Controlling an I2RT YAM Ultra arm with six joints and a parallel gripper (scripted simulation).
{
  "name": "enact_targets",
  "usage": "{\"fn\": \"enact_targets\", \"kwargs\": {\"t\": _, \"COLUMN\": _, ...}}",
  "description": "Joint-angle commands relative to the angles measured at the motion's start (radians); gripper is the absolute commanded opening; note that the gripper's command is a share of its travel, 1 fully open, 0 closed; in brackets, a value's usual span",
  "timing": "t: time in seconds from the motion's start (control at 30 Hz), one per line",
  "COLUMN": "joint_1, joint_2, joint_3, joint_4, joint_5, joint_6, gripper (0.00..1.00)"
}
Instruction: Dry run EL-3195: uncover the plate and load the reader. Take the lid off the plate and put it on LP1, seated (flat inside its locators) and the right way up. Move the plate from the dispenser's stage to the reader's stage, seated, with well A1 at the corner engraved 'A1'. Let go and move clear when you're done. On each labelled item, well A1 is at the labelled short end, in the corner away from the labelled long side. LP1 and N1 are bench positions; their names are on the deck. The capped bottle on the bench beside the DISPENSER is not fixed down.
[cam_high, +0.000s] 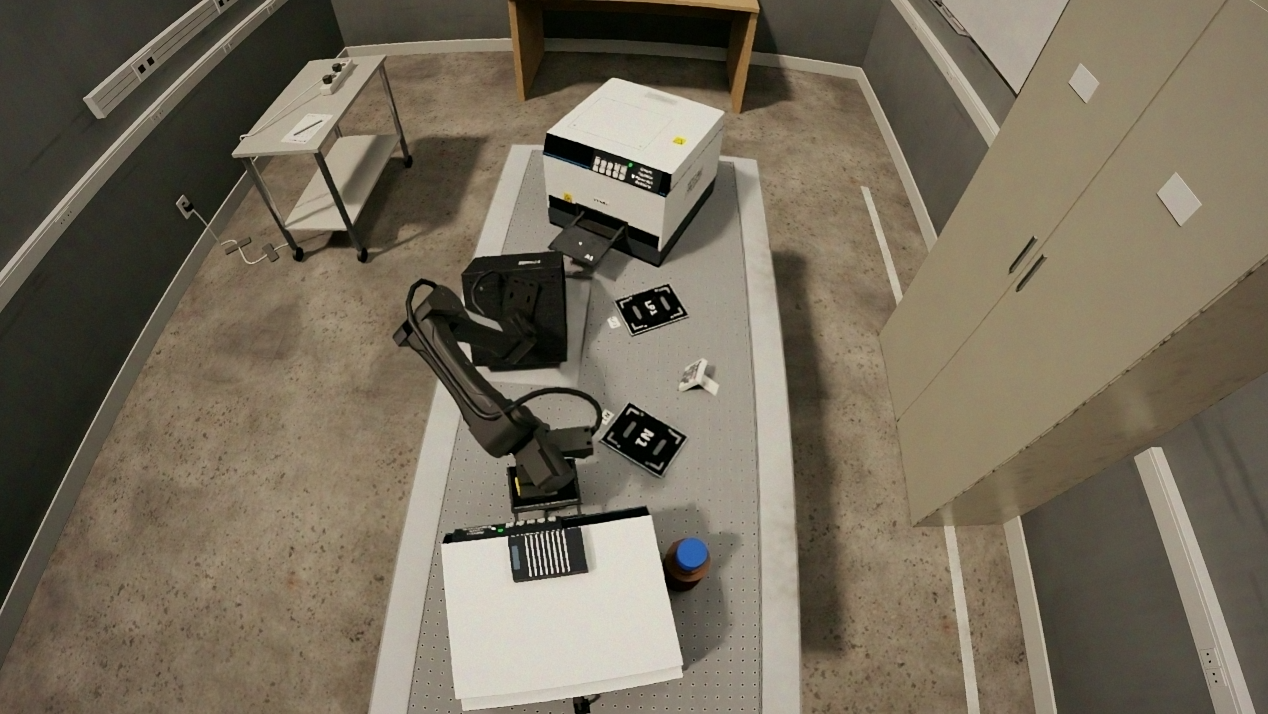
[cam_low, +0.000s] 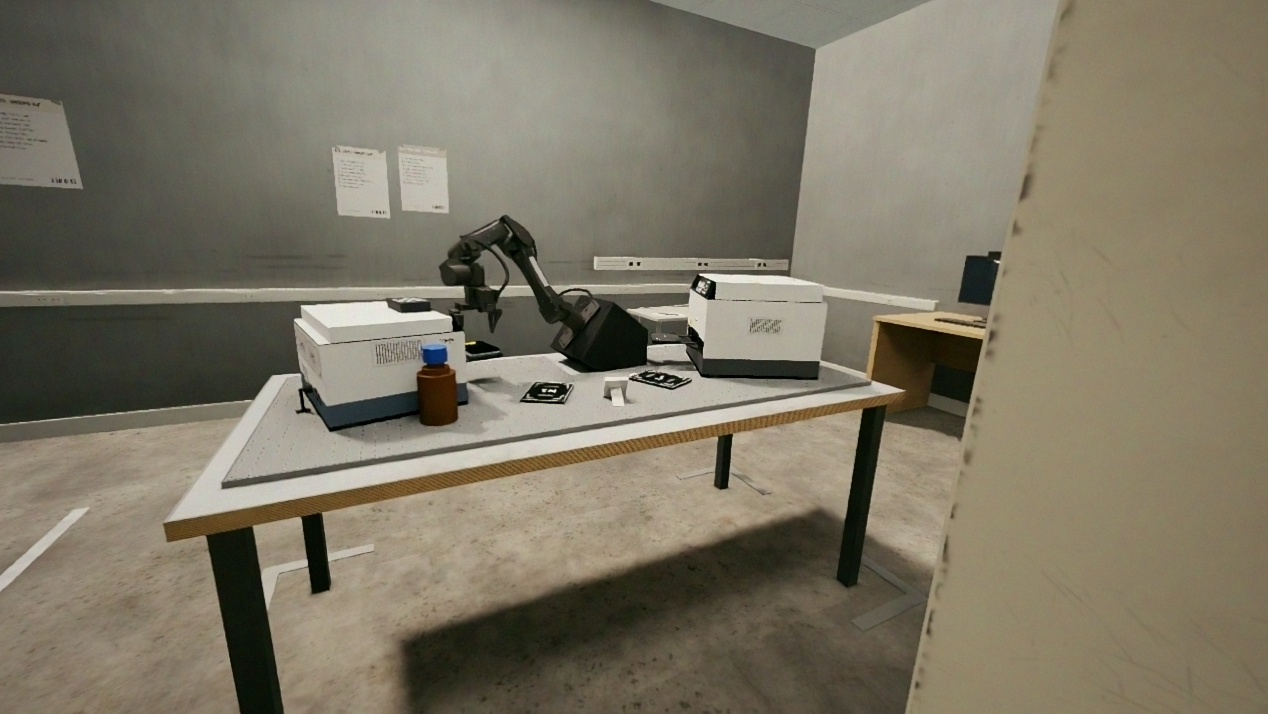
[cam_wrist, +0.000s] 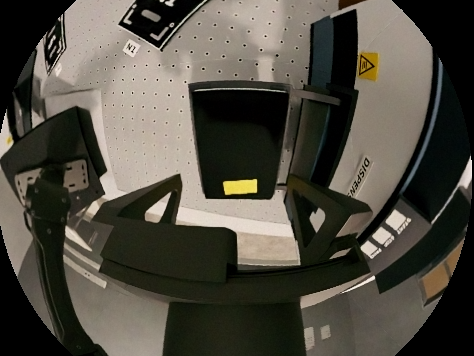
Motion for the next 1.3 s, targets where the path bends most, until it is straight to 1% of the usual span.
{"fn": "enact_targets", "kwargs": {"t": 0.0, "joint_1": -0.029, "joint_2": -0.028, "joint_3": -0.022, "joint_4": 0.055, "joint_5": -0.051, "joint_6": -0.043, "gripper": 1.0}}
{"fn": "enact_targets", "kwargs": {"t": 0.1, "joint_1": -0.04, "joint_2": -0.03, "joint_3": -0.011, "joint_4": 0.064, "joint_5": -0.06, "joint_6": -0.053, "gripper": 1.0}}
{"fn": "enact_targets", "kwargs": {"t": 0.13, "joint_1": -0.048, "joint_2": -0.03, "joint_3": -0.033, "joint_4": 0.071, "joint_5": -0.066, "joint_6": -0.057, "gripper": 1.0}}
{"fn": "enact_targets", "kwargs": {"t": 0.57, "joint_1": -0.138, "joint_2": -0.022, "joint_3": -0.092, "joint_4": 0.164, "joint_5": -0.135, "joint_6": -0.125, "gripper": 1.0}}
{"fn": "enact_targets", "kwargs": {"t": 0.63, "joint_1": -0.138, "joint_2": -0.022, "joint_3": -0.092, "joint_4": 0.164, "joint_5": -0.135, "joint_6": -0.125, "gripper": 1.0}}
{"fn": "enact_targets", "kwargs": {"t": 0.67, "joint_1": -0.146, "joint_2": -0.021, "joint_3": -0.066, "joint_4": 0.172, "joint_5": -0.142, "joint_6": -0.132, "gripper": 1.0}}
{"fn": "enact_targets", "kwargs": {"t": 0.7, "joint_1": -0.152, "joint_2": -0.015, "joint_3": -0.098, "joint_4": 0.179, "joint_5": -0.147, "joint_6": -0.135, "gripper": 1.0}}
{"fn": "enact_targets", "kwargs": {"t": 0.87, "joint_1": -0.179, "joint_2": 0.005, "joint_3": -0.12, "joint_4": 0.207, "joint_5": -0.168, "joint_6": -0.153, "gripper": 1.0}}
{"fn": "enact_targets", "kwargs": {"t": 0.9, "joint_1": -0.169, "joint_2": -0.008, "joint_3": -0.098, "joint_4": 0.196, "joint_5": -0.161, "joint_6": -0.147, "gripper": 1.0}}
{"fn": "enact_targets", "kwargs": {"t": 1.2, "joint_1": -0.17, "joint_2": -0.008, "joint_3": -0.099, "joint_4": 0.196, "joint_5": -0.162, "joint_6": -0.147, "gripper": 1.0}}
{"fn": "enact_targets", "kwargs": {"t": 1.23, "joint_1": -0.182, "joint_2": 0.008, "joint_3": -0.092, "joint_4": 0.212, "joint_5": -0.171, "joint_6": -0.156, "gripper": 1.0}}
{"fn": "enact_targets", "kwargs": {"t": 1.27, "joint_1": -0.184, "joint_2": 0.01, "joint_3": -0.104, "joint_4": 0.214, "joint_5": -0.173, "joint_6": -0.157, "gripper": 1.0}}
